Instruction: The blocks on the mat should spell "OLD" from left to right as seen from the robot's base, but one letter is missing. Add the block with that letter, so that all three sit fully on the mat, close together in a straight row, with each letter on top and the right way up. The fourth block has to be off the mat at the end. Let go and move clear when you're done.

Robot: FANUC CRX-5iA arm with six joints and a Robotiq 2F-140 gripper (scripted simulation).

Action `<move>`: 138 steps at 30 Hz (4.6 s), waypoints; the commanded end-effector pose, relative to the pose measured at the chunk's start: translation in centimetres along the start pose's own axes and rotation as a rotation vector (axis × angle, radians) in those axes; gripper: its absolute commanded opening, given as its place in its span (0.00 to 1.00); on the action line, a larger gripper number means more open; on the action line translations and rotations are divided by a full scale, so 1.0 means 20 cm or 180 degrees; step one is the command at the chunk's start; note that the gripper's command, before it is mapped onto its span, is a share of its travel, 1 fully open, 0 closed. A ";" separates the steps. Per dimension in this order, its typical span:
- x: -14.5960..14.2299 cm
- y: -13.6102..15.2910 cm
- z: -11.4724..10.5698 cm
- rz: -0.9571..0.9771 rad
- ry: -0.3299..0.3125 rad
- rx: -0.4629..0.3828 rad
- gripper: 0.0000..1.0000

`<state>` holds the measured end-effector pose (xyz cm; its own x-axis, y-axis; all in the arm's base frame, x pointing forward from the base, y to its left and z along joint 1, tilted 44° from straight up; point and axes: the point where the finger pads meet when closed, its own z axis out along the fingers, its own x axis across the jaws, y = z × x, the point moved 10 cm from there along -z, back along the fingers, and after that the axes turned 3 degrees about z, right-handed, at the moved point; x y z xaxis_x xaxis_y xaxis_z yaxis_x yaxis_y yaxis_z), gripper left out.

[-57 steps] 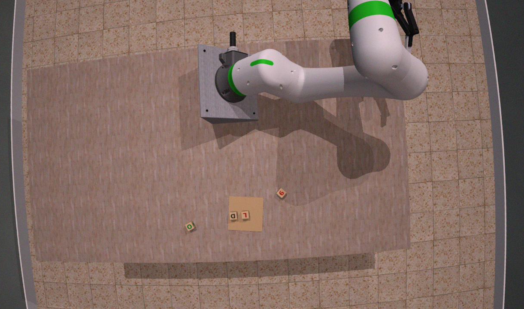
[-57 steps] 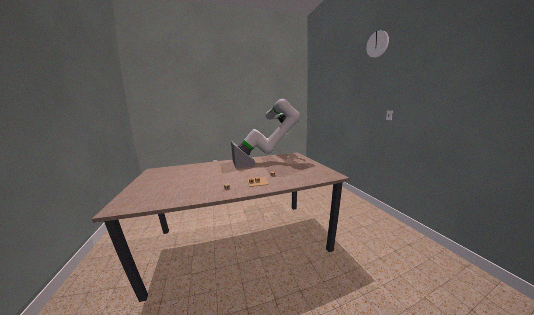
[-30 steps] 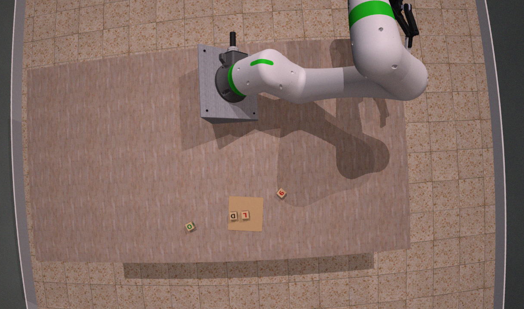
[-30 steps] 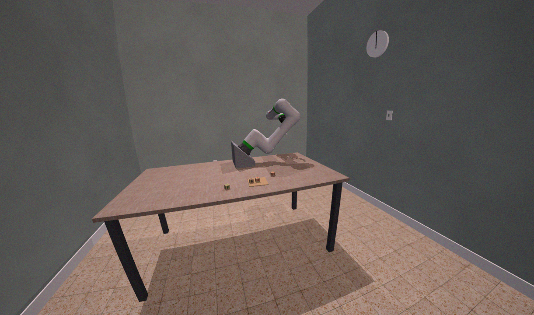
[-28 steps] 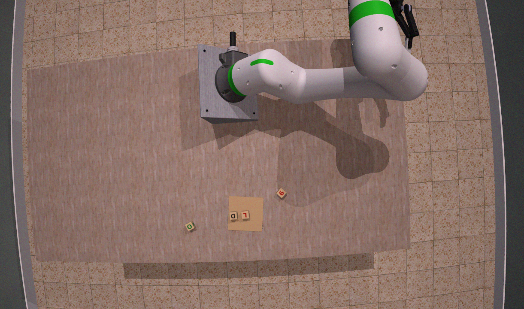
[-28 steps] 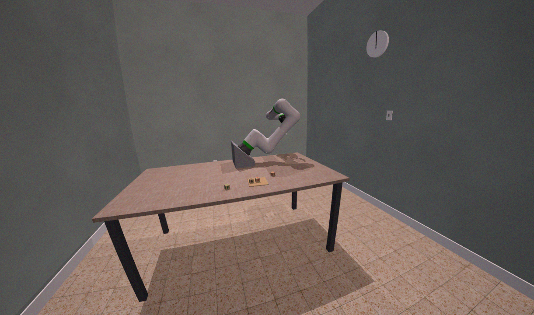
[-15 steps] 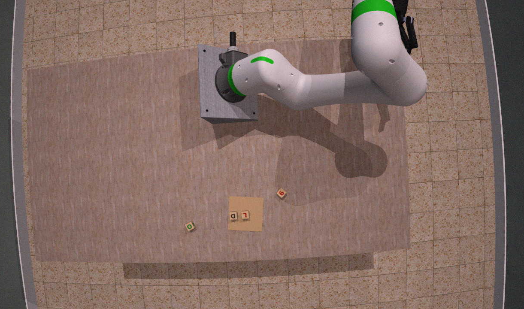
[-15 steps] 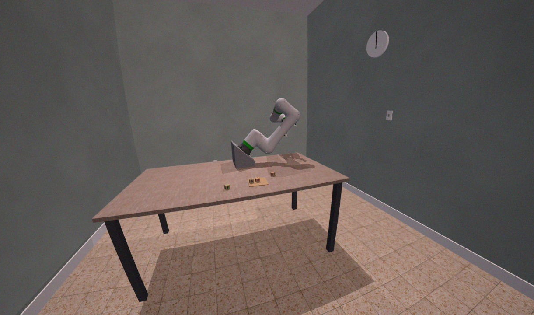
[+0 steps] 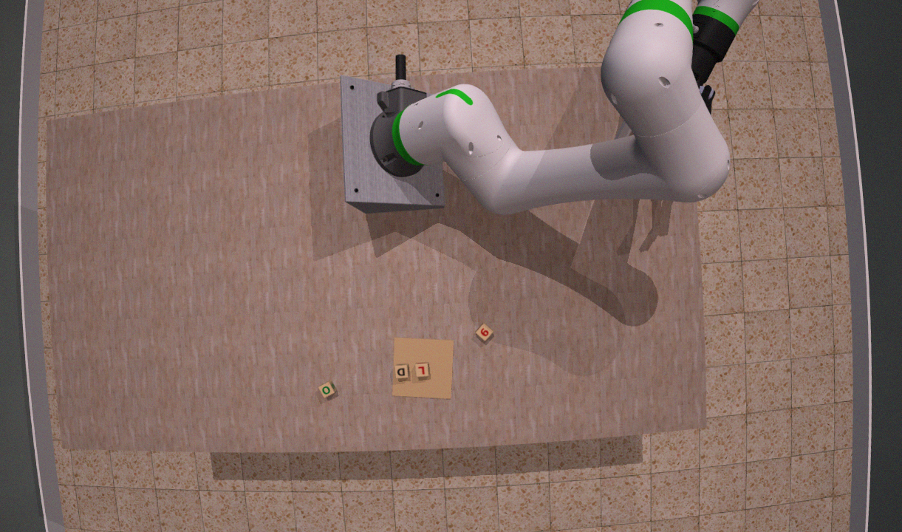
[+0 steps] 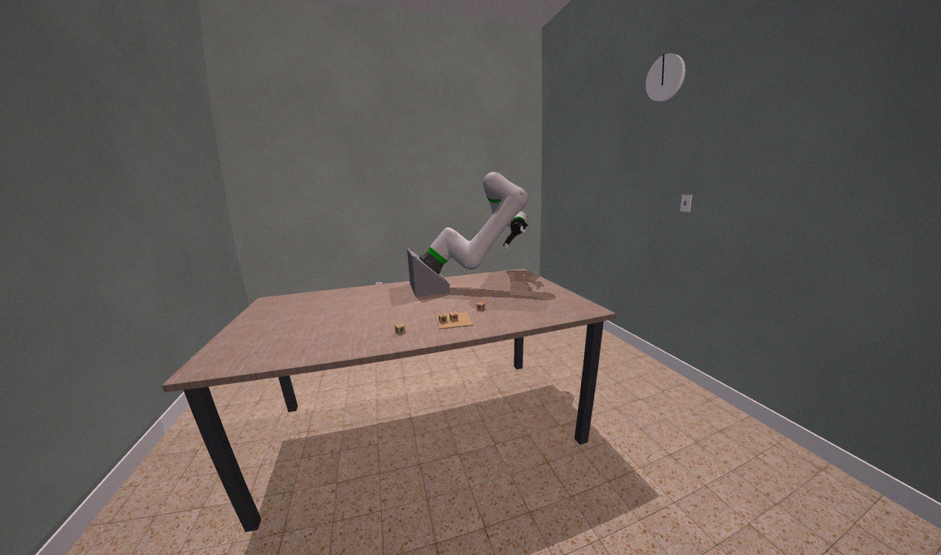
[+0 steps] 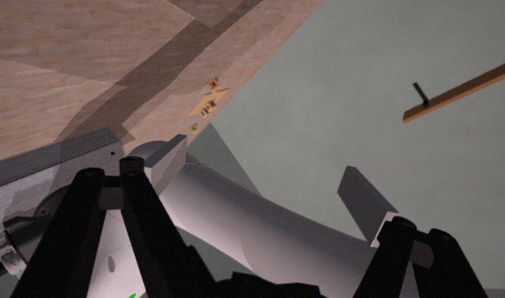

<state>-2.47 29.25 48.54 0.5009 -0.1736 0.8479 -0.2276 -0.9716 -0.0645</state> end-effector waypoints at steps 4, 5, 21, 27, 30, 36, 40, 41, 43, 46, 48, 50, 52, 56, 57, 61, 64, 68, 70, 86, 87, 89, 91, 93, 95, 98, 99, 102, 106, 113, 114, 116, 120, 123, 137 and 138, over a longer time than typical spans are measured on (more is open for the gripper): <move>0.04 -0.15 0.25 0.0080 -0.0274 -0.0541 1.00; 0.05 -0.17 0.31 0.0112 -0.0346 -0.0654 1.00; 0.19 -0.29 0.87 0.0548 -0.1034 -0.1515 1.00; 0.26 -0.30 1.06 0.0758 -0.1274 -0.1745 1.00; 0.30 -0.29 1.19 0.0902 -0.1419 -0.1870 1.00; 0.37 -0.26 1.37 0.1141 -0.1631 -0.2035 1.00; 0.46 -0.20 1.60 0.1467 -0.1874 -0.2199 1.00; 0.48 -0.18 1.64 0.1533 -0.1917 -0.2225 1.00; 0.48 -0.18 1.65 0.1555 -0.1932 -0.2234 1.00; 0.53 -0.14 1.75 0.1708 -0.2024 -0.2286 1.00; 0.57 -0.09 1.84 0.1867 -0.2112 -0.2331 1.00; 0.62 -0.04 1.93 0.2033 -0.2193 -0.2369 1.00; 0.66 0.01 2.02 0.2188 -0.2261 -0.2397 1.00; 0.73 0.12 2.16 0.2476 -0.2368 -0.2433 1.00; 0.75 0.15 2.20 0.2548 -0.2390 -0.2439 1.00; 0.80 0.24 2.29 0.2746 -0.2445 -0.2449 1.00; 0.88 0.38 2.43 0.3065 -0.2508 -0.2451 1.00; 0.95 0.51 2.52 0.3318 -0.2538 -0.2441 1.00; 0.99 0.62 2.59 0.3511 -0.2548 -0.2427 1.00; 0.83 0.89 2.81 0.3238 -0.3283 -0.1951 1.00; 0.81 0.90 2.82 0.3179 -0.3349 -0.1899 1.00; 0.76 0.90 2.83 0.3062 -0.3480 -0.1788 1.00; 0.72 0.91 2.84 0.2949 -0.3607 -0.1670 1.00; 0.67 0.91 2.85 0.2839 -0.3729 -0.1543 1.00; 0.65 0.91 2.86 0.2787 -0.3786 -0.1479 1.00; 0.57 0.92 2.87 0.2602 -0.3987 -0.1224 1.00; 0.55 0.92 2.88 0.2565 -0.4027 -0.1168 1.00; 0.49 0.92 2.89 0.2427 -0.4168 -0.0944 1.00; 0.42 0.92 2.90 0.2259 -0.4329 -0.0630 1.00; 0.32 0.92 2.91 0.2064 -0.4491 -0.0197 1.00; 0.28 0.91 2.91 0.1979 -0.4548 0.0019 1.00; 0.25 0.91 2.92 0.1912 -0.4585 0.0203 1.00; 0.19 0.90 2.92 0.1790 -0.4629 0.0575 1.00; 0.15 0.90 2.92 0.1710 -0.4636 0.0847 1.00; 0.00 0.86 2.94 0.1414 -0.4387 0.2083 1.00; -0.01 0.86 2.94 0.1388 -0.4332 0.2212 1.00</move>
<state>42.84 2.93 17.05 0.8978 -0.1465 -0.4153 -0.3997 -0.6671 -0.6286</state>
